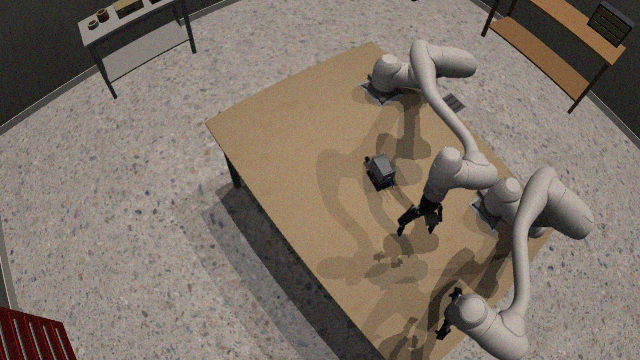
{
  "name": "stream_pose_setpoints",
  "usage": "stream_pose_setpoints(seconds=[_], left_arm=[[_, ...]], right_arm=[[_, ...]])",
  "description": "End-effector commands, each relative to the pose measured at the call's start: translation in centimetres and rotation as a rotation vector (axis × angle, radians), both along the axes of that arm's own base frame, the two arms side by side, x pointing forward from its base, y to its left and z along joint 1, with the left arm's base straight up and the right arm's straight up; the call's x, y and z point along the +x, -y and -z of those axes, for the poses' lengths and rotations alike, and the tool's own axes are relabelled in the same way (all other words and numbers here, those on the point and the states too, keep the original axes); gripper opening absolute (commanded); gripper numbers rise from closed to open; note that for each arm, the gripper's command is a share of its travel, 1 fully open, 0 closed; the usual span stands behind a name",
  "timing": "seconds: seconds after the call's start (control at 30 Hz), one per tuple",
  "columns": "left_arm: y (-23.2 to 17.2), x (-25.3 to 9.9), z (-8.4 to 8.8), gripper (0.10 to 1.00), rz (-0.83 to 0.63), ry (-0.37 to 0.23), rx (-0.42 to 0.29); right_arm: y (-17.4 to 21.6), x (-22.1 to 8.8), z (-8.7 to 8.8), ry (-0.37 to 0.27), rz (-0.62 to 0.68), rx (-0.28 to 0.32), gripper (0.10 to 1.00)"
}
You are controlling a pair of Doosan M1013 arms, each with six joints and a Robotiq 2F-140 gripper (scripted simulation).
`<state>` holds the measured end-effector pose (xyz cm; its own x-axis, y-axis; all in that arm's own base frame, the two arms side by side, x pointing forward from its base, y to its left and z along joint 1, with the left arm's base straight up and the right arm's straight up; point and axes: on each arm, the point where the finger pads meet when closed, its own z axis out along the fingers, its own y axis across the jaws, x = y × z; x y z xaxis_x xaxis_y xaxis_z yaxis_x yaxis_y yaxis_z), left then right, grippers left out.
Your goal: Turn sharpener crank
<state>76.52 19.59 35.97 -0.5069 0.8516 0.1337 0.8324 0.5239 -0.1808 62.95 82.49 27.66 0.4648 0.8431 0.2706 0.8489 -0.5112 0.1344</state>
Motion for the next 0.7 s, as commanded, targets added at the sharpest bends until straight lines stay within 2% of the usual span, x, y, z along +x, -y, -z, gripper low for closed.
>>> stream_pose_setpoints(seconds=[0.0, 0.27, 0.33, 0.67], left_arm=[[0.0, 0.0, -0.1, 1.0, 0.0, 0.002, 0.001], [0.0, 0.0, -0.1, 1.0, 0.0, 0.002, 0.001], [0.0, 0.0, -0.1, 1.0, 0.0, 0.002, 0.001], [0.0, 0.0, -0.1, 1.0, 0.0, 0.002, 0.001]], right_arm=[[1.6, 1.3, 0.1, -0.005, 0.021, -0.004, 1.0], [6.0, 4.7, 0.8, -0.022, 0.076, -0.02, 1.0], [6.0, 4.7, 0.8, -0.022, 0.076, -0.02, 1.0], [12.6, 8.9, 1.8, -0.047, 0.155, -0.042, 1.0]])
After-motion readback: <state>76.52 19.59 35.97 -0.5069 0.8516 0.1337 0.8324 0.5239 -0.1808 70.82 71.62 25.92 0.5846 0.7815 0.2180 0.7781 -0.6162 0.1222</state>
